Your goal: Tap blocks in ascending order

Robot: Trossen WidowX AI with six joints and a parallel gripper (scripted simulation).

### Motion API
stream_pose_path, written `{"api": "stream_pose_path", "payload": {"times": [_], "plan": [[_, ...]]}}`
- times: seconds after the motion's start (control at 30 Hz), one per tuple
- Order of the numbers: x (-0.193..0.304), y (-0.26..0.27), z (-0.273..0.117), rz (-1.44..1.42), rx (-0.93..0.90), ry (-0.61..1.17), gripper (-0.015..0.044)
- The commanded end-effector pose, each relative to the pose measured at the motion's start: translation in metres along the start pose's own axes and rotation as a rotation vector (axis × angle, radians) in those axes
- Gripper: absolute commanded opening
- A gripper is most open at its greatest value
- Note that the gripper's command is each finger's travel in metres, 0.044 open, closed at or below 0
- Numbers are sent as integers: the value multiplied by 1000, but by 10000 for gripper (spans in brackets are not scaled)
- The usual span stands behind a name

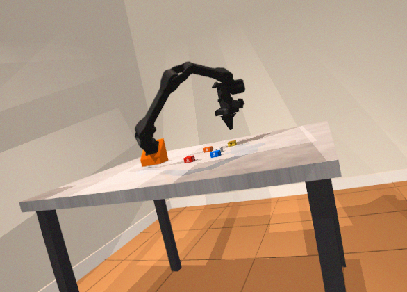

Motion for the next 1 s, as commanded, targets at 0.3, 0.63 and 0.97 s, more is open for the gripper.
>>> {"api": "stream_pose_path", "payload": {"times": [0.3,0.63,0.97], "plan": [[-15,-38,-57,-2,-24,-11,20],[-48,-192,-55,-3,-18,-13,20],[-43,-242,-47,-1,-5,-13,20]]}}
Point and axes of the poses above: the point midway between the two fingers, 35 mm back from their tips, its own z axis out along the fingers, its own y axis across the jaws, x = y × z, the point moved 8 cm from there along -z, back along the fingers, and after that the axes turned 14 degrees about z, right-handed, at the moved point
